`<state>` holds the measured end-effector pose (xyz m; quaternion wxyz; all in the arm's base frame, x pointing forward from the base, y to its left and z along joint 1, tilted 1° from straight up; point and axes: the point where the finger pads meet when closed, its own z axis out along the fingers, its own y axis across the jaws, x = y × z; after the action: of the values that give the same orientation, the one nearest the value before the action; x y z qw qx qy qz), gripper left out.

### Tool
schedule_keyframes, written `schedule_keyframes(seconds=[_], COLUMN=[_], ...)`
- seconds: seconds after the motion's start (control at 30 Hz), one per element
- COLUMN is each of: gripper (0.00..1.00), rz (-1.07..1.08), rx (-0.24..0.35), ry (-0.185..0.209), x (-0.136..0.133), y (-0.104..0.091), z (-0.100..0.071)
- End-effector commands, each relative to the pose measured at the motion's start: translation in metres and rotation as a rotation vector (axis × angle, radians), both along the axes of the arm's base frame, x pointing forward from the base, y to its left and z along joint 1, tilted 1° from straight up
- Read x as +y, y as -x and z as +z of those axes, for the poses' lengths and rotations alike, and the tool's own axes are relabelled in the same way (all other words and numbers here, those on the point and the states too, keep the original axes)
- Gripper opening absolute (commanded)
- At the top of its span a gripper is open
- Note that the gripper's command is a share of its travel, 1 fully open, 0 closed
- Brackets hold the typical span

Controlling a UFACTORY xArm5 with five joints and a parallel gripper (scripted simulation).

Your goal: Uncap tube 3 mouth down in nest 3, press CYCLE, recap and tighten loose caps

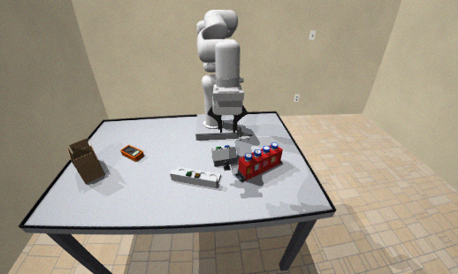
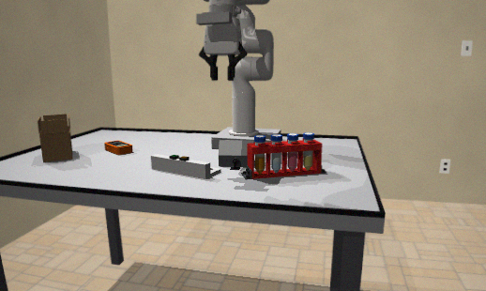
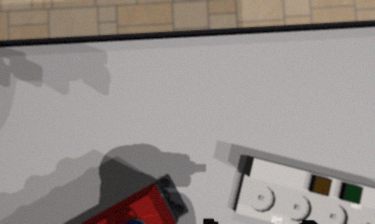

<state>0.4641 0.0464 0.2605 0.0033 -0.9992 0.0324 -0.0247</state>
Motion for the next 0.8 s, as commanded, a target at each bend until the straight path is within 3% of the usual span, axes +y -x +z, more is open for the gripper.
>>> schedule_keyframes(seconds=[0.0,0.27,0.77], gripper=[0.46,0.46,0.46], rz=[0.029,0.034,0.267], rx=[0.015,0.019,0.019], ry=[0.003,0.005,0.010], x=[-0.011,-0.028,0.008], y=[0.012,0.035,0.065], z=[0.001,-0.003,-0.110])
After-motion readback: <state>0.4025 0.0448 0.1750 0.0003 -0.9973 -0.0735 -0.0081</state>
